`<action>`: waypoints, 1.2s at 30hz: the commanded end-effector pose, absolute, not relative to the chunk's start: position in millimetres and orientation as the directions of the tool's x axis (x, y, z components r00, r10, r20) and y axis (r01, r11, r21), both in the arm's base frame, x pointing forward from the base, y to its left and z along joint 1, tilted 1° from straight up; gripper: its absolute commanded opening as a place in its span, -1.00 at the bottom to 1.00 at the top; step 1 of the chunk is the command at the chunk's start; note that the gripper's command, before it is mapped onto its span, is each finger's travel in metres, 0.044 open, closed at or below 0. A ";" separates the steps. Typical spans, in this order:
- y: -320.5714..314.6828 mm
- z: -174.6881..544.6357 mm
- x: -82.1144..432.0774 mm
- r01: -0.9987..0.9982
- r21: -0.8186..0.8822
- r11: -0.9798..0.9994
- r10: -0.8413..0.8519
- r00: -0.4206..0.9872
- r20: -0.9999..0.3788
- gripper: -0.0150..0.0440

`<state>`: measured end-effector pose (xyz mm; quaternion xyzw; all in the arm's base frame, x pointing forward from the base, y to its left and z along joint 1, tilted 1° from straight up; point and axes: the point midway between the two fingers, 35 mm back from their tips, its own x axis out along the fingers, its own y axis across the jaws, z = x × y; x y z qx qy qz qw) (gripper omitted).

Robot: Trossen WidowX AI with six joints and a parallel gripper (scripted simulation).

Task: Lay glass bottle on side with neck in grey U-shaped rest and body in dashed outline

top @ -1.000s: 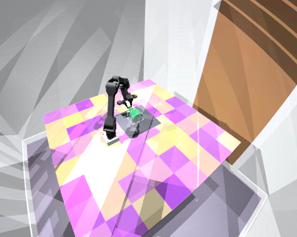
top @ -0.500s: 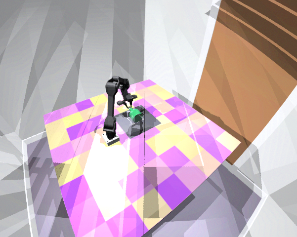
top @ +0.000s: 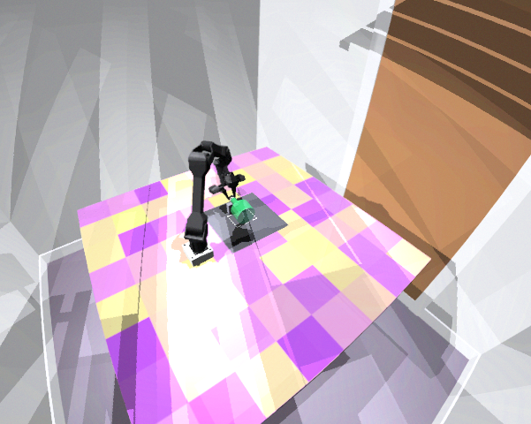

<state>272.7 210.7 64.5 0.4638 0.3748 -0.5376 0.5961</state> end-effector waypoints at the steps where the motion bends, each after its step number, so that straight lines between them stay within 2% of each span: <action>1: 206.4 62.0 272.3 0.989 0.147 -0.008 -0.299 0.138 -0.944 -0.06; 28: 211.0 62.1 272.3 0.987 0.161 -0.010 -0.271 0.152 -0.951 -0.06; 36: 211.0 62.1 272.3 0.987 0.161 -0.010 -0.271 0.152 -0.951 0.65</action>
